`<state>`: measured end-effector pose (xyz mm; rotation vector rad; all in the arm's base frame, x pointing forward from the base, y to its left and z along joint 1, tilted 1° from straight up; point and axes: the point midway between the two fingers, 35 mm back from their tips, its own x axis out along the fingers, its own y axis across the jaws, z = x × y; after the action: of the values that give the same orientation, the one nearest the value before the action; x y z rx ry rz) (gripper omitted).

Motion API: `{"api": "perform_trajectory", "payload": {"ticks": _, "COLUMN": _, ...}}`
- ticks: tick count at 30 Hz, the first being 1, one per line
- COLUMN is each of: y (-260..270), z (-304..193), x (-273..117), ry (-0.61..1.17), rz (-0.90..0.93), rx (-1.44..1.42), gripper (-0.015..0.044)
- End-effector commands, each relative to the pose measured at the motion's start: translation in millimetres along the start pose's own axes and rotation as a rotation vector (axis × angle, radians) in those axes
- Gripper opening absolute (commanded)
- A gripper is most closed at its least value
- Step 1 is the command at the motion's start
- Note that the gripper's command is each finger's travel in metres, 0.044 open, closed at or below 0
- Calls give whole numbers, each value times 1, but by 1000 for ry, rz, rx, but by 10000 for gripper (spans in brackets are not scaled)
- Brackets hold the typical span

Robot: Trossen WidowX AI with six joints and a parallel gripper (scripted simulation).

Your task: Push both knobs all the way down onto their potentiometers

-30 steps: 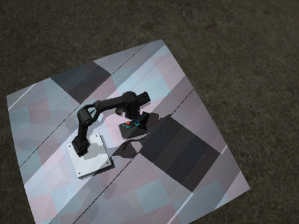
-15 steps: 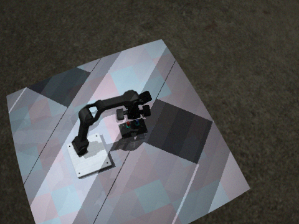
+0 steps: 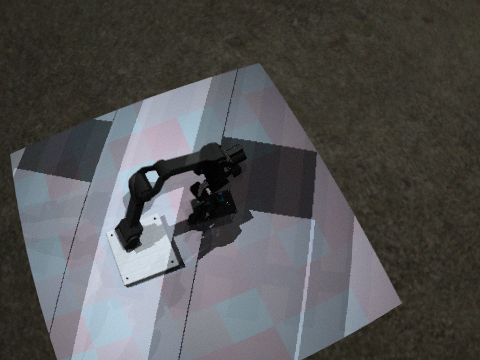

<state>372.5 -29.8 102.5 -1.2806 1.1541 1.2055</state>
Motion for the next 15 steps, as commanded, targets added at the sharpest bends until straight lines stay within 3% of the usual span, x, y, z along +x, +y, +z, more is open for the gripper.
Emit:
{"api": "perform_trajectory", "payload": {"ticks": 1, "y": -2, "z": -1, "x": -1, "ry": 4, "rz": 4, "rx": -109, "gripper": 0}}
{"api": "perform_trajectory", "payload": {"ticks": 15, "y": -7, "z": -4, "x": -6, "ry": 1, "rz": 16, "rx": -594, "gripper": 0}}
